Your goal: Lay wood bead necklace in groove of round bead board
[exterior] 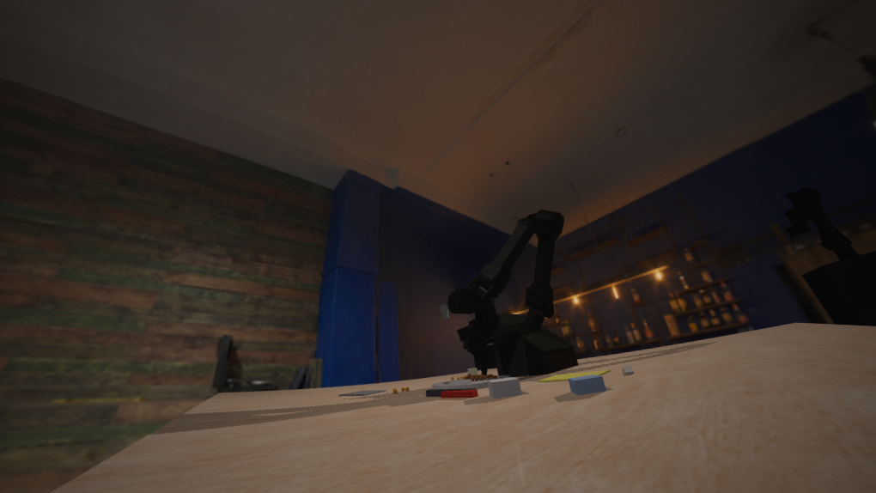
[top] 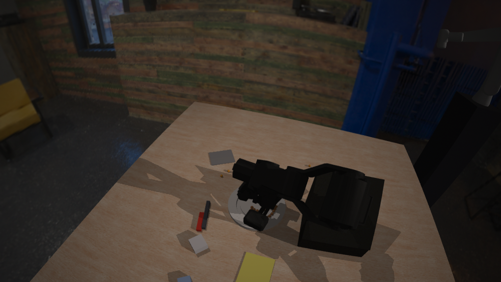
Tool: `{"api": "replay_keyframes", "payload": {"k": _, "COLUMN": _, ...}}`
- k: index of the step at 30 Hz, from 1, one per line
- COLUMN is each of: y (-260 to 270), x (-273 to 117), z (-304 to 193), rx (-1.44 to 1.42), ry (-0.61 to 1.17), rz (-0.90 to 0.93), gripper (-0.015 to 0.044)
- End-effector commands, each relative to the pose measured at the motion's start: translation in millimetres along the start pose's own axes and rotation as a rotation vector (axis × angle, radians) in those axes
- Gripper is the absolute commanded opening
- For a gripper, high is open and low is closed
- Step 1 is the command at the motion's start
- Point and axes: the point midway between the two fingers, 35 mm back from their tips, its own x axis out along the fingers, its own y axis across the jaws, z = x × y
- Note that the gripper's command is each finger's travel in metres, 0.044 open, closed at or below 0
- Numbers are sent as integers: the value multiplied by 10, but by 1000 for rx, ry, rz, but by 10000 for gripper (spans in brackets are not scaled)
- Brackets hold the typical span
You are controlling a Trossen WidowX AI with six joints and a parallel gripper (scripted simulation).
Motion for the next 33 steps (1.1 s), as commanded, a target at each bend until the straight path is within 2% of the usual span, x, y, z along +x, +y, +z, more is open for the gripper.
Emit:
{"api": "replay_keyframes", "payload": {"k": 1, "y": -6, "x": -91, "z": 62, "rx": 59, "ry": 0, "rz": 0, "gripper": 361}}
{"api": "replay_keyframes", "payload": {"k": 5, "y": -19, "x": -325, "z": 184, "rx": 195, "ry": 1, "rz": 1, "gripper": 256}}
{"api": "replay_keyframes", "payload": {"k": 10, "y": -20, "x": -337, "z": 189, "rx": 201, "ry": 2, "rz": 1, "gripper": 125}}
{"api": "replay_keyframes", "payload": {"k": 33, "y": -16, "x": -89, "z": 205, "rx": 197, "ry": -3, "rz": 3, "gripper": 120}}
